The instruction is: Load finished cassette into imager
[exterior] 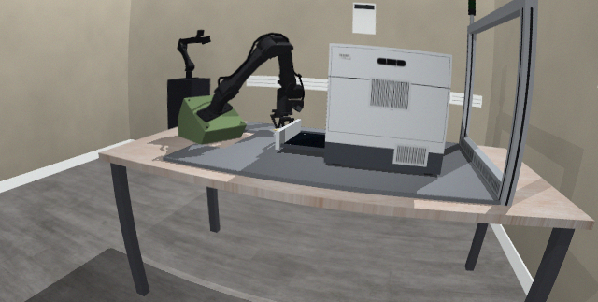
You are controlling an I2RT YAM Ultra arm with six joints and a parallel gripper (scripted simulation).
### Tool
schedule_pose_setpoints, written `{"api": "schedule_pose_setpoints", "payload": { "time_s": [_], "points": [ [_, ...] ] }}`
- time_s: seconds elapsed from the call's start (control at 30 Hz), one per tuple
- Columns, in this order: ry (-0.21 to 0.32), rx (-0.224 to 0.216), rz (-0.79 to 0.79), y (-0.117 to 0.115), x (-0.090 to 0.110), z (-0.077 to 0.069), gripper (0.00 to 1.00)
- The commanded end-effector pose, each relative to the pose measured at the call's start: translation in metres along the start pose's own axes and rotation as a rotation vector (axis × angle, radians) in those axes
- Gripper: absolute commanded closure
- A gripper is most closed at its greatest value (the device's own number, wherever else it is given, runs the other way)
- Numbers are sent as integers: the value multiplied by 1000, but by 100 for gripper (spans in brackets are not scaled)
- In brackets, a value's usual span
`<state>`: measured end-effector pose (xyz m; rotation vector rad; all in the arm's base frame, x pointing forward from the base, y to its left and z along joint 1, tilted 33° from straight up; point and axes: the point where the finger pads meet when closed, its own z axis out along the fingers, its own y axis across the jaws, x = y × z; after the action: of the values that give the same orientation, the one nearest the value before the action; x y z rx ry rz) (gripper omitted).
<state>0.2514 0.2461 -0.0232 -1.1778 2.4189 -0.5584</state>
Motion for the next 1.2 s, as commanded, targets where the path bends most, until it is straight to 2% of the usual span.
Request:
{"api": "schedule_pose_setpoints", "payload": {
  "time_s": [0.0,0.9,1.0,1.1,1.17],
  "points": [
    [-15,-2,3,0,-5,-3,100],
    [-15,-2,3,0,-5,-3,100],
    [-6,-4,-7,1,5,-9,100],
    [-37,-6,13,-1,-10,-19,100],
    [-43,-5,16,-2,-12,-23,100]
  ]
}}
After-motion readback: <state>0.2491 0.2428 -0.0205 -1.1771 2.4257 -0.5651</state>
